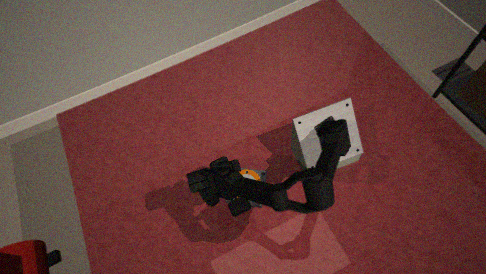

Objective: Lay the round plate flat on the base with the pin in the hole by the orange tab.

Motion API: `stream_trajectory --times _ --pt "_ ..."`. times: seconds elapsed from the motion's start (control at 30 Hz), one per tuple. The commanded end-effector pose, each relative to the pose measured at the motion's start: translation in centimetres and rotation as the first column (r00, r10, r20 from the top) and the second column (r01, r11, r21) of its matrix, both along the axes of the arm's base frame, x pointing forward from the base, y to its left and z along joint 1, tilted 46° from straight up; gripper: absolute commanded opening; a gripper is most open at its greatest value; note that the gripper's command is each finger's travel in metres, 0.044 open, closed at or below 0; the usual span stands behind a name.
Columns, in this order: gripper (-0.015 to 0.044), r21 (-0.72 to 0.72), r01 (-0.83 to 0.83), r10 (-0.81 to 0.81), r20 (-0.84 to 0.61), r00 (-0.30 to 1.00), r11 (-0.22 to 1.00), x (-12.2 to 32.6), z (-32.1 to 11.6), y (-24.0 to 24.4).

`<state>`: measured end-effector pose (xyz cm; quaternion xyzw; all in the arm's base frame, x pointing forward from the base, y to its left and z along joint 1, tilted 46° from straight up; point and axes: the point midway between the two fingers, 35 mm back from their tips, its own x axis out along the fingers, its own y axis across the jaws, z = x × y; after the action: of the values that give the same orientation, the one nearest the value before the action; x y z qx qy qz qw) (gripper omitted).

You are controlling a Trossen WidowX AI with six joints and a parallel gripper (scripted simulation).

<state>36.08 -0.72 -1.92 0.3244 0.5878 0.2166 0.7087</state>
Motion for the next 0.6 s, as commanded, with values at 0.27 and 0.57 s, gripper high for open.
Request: stream_trajectory --times 0.27,0.57 --pt "0.0 -0.006 -0.005 0.005 -0.005 1.0 1.0 -0.04 -0.8 -0.51" --pt "0.0 -0.007 -0.005 0.005 -0.005 1.0 1.0 -0.07 -1.12 -0.83"
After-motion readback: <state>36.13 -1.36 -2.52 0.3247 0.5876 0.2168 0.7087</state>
